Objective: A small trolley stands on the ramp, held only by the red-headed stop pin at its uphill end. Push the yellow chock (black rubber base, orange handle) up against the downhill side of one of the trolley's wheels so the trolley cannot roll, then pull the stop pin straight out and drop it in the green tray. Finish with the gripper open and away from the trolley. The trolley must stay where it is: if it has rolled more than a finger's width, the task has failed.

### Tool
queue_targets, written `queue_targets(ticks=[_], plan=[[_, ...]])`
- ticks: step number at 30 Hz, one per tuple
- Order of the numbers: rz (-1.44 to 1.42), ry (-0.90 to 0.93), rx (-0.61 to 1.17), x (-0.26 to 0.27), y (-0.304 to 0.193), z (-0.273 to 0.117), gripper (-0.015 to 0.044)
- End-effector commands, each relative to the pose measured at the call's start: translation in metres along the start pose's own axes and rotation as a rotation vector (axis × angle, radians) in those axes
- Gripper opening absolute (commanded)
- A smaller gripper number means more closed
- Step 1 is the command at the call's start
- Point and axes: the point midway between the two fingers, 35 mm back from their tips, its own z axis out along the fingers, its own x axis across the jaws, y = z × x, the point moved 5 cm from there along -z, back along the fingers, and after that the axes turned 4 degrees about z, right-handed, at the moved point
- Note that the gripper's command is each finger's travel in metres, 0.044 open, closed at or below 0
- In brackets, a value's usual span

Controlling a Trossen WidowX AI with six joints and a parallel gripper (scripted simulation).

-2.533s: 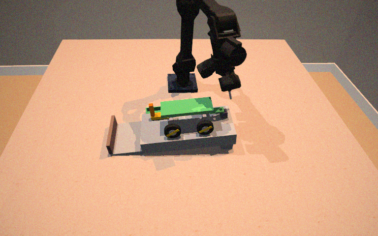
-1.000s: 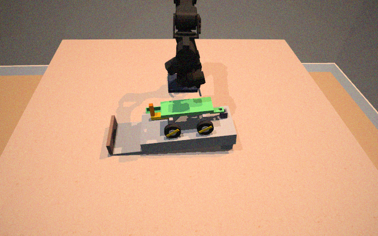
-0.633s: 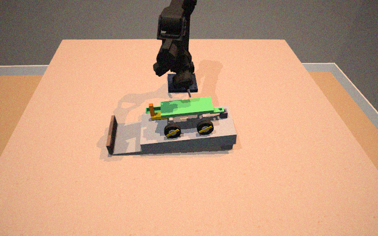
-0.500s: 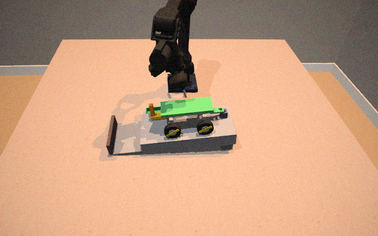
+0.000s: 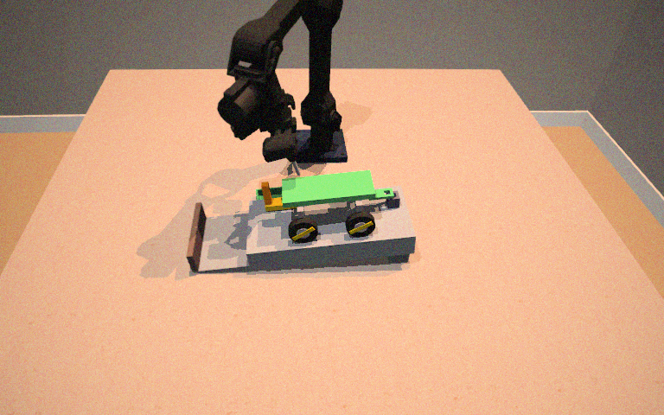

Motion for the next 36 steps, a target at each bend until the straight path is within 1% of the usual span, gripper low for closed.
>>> queue_targets(ticks=[1, 9, 36], plan=[[-0.002, -0.007, -0.004, 0.001, 0.016, -0.001, 0.0], [0.039, -0.004, -0.013, 0.0, 0.022, -0.001, 0.0], [0.859, 0.087, -0.159, -0.001, 0.008, 0.001, 0.0]])
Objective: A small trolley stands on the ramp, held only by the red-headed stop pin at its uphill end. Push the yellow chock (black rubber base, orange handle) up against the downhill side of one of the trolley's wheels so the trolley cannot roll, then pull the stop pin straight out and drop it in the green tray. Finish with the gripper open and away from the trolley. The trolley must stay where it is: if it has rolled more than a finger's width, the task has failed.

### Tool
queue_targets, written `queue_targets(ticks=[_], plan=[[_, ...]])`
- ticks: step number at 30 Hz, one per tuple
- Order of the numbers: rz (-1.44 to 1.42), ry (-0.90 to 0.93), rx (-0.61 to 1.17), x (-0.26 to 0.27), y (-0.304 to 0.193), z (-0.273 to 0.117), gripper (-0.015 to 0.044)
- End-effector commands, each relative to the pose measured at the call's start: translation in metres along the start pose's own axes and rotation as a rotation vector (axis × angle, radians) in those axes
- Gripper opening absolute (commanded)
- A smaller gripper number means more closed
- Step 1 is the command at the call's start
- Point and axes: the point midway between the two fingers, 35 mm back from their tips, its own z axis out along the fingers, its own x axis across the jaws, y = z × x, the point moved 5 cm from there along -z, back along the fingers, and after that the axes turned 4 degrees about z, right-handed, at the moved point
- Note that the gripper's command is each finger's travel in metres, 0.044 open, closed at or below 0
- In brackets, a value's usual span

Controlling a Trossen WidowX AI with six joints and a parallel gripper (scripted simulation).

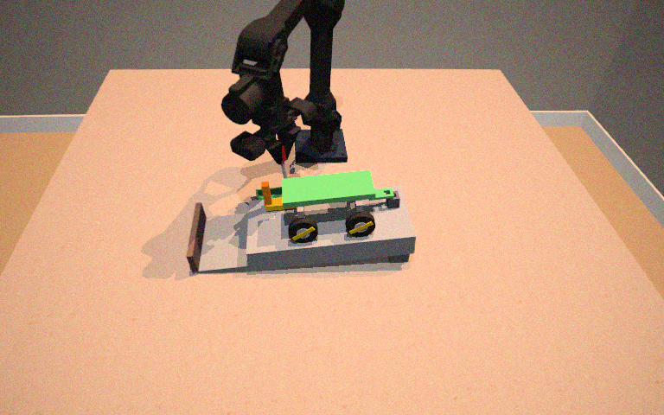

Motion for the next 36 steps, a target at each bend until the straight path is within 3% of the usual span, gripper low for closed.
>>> queue_targets(ticks=[1, 19, 36], plan=[[0.107, 0.02, -0.018, -0.003, 0.0, 0.0, 0.0], [0.649, 0.122, -0.057, -0.009, -0.007, 0.0, 0.0], [0.669, 0.125, -0.06, -0.018, 0.007, 0.02, 0.0]])
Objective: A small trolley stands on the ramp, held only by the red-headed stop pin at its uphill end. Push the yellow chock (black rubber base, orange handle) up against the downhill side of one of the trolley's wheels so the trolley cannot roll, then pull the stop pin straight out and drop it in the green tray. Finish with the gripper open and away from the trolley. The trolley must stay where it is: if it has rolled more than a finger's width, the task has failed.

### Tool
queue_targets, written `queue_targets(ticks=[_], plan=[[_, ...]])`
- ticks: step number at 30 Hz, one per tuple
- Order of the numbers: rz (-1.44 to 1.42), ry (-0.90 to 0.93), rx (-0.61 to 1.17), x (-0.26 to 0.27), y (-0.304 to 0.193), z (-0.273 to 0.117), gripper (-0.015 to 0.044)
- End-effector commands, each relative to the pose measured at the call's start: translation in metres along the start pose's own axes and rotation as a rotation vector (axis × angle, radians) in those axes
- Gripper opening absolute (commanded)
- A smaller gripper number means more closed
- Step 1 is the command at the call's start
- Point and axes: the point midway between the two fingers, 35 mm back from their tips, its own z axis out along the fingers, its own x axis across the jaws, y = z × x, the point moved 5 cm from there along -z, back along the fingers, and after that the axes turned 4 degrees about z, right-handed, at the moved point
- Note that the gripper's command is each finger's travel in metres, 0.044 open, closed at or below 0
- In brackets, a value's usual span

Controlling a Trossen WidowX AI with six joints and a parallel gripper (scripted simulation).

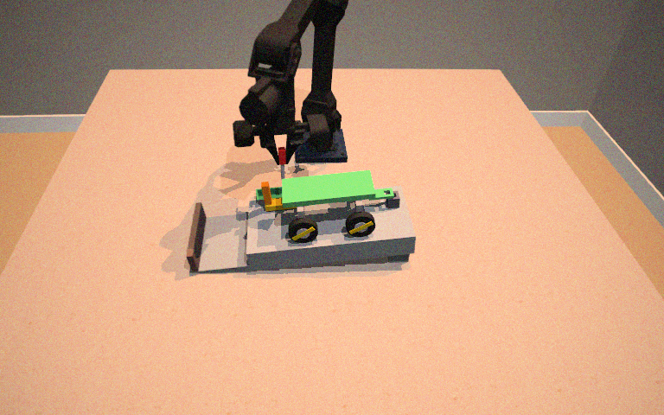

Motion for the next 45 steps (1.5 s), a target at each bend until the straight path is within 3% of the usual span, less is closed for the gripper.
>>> queue_targets(ticks=[1, 14, 29, 36, 45], plan=[[-0.003, 0.008, 0.002, 0.0, 0.005, 0.004, 0.0], [-0.004, 0.168, 0.01, 0.001, 0.002, 0.031, 0.0], [-0.004, 0.182, 0.011, 0.02, 0.003, 0.068, 0.0], [-0.004, 0.182, 0.011, 0.017, 0.002, 0.067, 0.0184], [-0.004, 0.181, 0.012, 0.01, 0.0, 0.068, 0.019]])
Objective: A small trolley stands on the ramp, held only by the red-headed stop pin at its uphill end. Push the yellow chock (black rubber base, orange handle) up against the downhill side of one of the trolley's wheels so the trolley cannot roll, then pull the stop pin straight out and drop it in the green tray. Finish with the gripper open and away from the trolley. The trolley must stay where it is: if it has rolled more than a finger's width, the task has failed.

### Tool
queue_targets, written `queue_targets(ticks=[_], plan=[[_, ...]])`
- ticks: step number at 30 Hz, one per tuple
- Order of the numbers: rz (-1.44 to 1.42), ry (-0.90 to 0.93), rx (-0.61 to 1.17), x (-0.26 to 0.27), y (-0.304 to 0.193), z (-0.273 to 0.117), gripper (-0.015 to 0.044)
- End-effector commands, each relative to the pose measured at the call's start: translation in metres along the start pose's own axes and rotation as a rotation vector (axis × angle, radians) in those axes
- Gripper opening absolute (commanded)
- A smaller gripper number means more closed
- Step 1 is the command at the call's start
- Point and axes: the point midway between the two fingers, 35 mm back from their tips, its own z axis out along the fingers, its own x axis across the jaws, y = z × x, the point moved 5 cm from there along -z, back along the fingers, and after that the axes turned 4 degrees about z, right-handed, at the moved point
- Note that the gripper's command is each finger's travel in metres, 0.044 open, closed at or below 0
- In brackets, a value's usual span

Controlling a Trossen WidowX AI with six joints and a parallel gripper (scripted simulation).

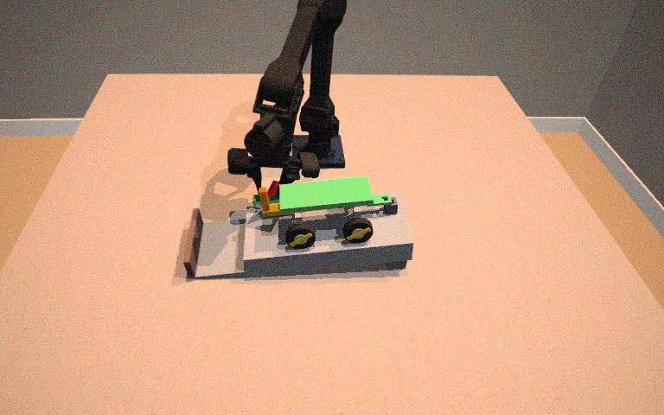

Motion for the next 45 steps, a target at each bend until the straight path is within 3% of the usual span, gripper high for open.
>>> queue_targets(ticks=[1, 45], plan=[[0.002, 0.002, -0.009, -0.003, 0.001, 0.001, 0.019], [0.002, 0.0, -0.009, -0.028, -0.001, 0.008, 0.019]])
